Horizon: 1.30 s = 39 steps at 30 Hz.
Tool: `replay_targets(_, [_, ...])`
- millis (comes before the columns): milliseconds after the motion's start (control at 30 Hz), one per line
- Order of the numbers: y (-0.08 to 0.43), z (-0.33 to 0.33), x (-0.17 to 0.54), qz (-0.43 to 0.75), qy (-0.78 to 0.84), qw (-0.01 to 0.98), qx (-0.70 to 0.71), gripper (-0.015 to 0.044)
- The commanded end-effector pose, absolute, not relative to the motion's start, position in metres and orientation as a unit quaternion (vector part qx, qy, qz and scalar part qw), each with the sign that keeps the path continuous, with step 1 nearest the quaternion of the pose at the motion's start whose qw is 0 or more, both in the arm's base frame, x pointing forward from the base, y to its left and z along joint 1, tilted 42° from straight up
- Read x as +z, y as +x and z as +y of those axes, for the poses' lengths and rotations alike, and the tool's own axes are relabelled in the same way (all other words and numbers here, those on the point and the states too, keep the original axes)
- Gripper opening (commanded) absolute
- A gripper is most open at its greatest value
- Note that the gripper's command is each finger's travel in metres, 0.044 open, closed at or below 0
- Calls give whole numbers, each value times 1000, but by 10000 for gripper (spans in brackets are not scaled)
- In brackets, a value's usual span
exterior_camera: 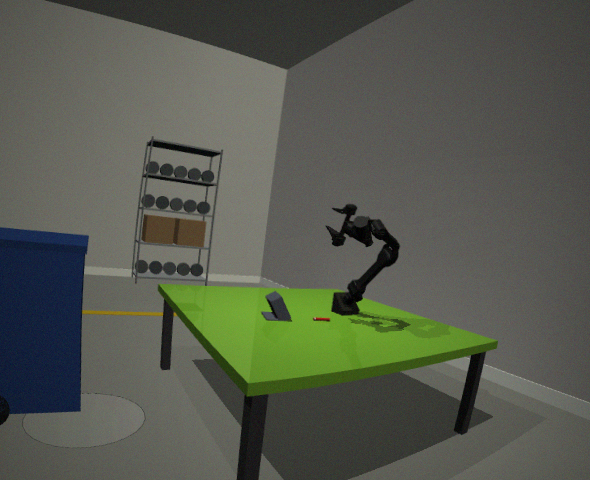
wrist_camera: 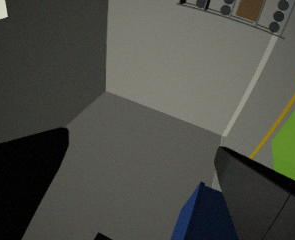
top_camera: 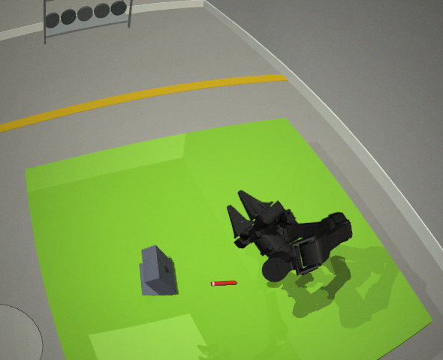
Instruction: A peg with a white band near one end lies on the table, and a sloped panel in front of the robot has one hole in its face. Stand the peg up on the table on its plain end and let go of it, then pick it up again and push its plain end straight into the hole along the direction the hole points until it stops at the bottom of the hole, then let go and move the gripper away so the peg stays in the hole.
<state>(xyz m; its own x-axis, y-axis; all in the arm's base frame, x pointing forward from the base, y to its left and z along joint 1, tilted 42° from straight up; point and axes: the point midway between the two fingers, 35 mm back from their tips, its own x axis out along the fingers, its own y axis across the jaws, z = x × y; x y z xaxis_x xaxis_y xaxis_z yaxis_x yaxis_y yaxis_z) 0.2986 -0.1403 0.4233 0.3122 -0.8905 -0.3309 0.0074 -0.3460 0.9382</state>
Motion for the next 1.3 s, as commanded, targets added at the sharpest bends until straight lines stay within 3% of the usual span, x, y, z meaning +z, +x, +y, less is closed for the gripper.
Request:
replay_targets(0, [299,-140,423,-331,663,466,-484,426])
replay_targets(667, [332,-125,334,-42,586,585,-559,440])
replay_targets(1267, [340,-99,251,241,495,648,-526,440])
